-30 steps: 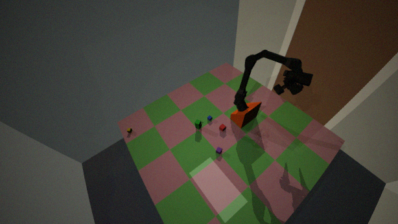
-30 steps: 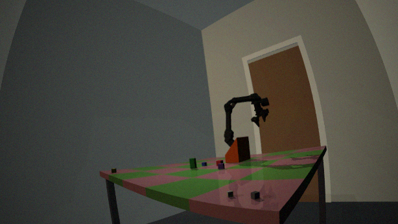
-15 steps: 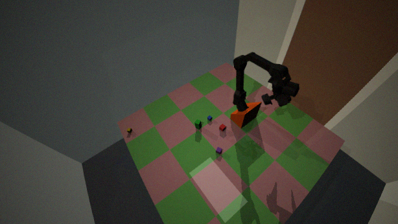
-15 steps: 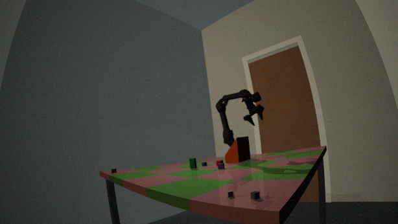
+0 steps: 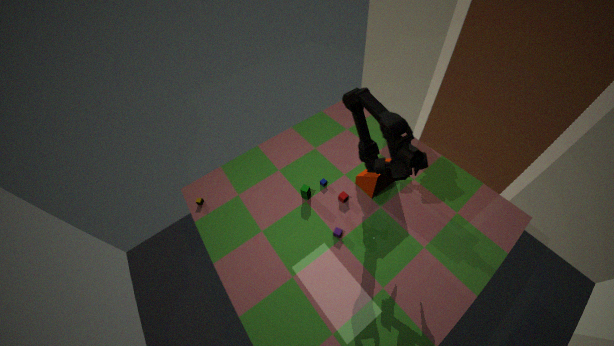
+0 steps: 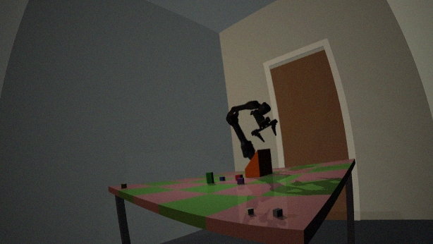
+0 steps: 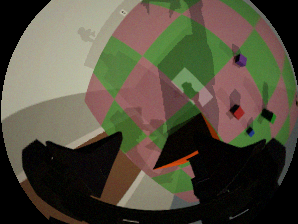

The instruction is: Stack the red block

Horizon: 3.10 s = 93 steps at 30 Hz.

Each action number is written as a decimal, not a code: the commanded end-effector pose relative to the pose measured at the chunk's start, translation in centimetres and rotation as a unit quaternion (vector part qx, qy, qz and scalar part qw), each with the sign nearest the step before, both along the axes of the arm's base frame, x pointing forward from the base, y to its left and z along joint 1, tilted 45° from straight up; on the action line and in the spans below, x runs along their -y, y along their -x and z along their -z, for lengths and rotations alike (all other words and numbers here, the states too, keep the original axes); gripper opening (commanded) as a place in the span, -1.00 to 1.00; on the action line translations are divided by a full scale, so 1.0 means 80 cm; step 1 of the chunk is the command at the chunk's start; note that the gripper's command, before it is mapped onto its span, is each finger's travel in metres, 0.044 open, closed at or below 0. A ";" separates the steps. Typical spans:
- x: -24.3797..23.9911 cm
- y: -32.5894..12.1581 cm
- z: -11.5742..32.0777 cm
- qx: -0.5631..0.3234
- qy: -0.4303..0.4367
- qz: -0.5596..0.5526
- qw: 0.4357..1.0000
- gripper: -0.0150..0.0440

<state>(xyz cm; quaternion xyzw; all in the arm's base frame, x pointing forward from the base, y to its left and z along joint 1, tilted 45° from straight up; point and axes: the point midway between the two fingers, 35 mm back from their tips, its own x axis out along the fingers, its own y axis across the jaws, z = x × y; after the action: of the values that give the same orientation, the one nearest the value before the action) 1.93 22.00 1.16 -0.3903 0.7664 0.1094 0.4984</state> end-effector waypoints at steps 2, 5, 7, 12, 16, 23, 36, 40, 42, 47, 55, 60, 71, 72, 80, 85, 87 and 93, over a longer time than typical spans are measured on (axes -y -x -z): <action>0.030 -0.056 0.000 0.055 0.004 0.027 0.998 1.00; 0.050 -0.083 -0.001 0.085 0.010 0.043 0.995 1.00; 0.065 -0.100 -0.002 0.105 0.015 0.055 0.993 1.00; 0.105 -0.135 -0.004 0.153 0.031 0.086 0.984 1.00; 0.140 -0.158 -0.006 0.189 0.049 0.111 0.974 1.00; 0.205 -0.188 -0.016 0.251 0.095 0.144 0.953 1.00; 0.250 -0.206 -0.025 0.293 0.138 0.168 0.931 1.00; 0.256 -0.207 -0.020 0.293 0.138 0.168 0.931 1.00; 0.264 -0.209 -0.011 0.293 0.137 0.168 0.931 1.00; 0.294 -0.210 0.018 0.293 0.139 0.168 0.931 1.00; 0.298 -0.210 0.023 0.293 0.139 0.168 0.931 1.00; 0.302 -0.211 0.028 0.293 0.139 0.168 0.931 1.00; 0.318 -0.213 0.044 0.293 0.139 0.167 0.931 1.00; 0.319 -0.214 0.045 0.293 0.139 0.167 0.931 1.00; 0.331 -0.214 0.056 0.293 0.140 0.167 0.931 1.00; 0.338 -0.214 0.061 0.293 0.141 0.167 0.931 1.00; 0.338 -0.213 0.062 0.293 0.141 0.167 0.931 1.00; 0.338 -0.213 0.062 0.293 0.141 0.167 0.931 1.00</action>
<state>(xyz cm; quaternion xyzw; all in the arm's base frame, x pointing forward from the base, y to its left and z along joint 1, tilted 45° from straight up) 19.04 -4.86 -3.71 -0.3337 0.6471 -0.2037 0.6546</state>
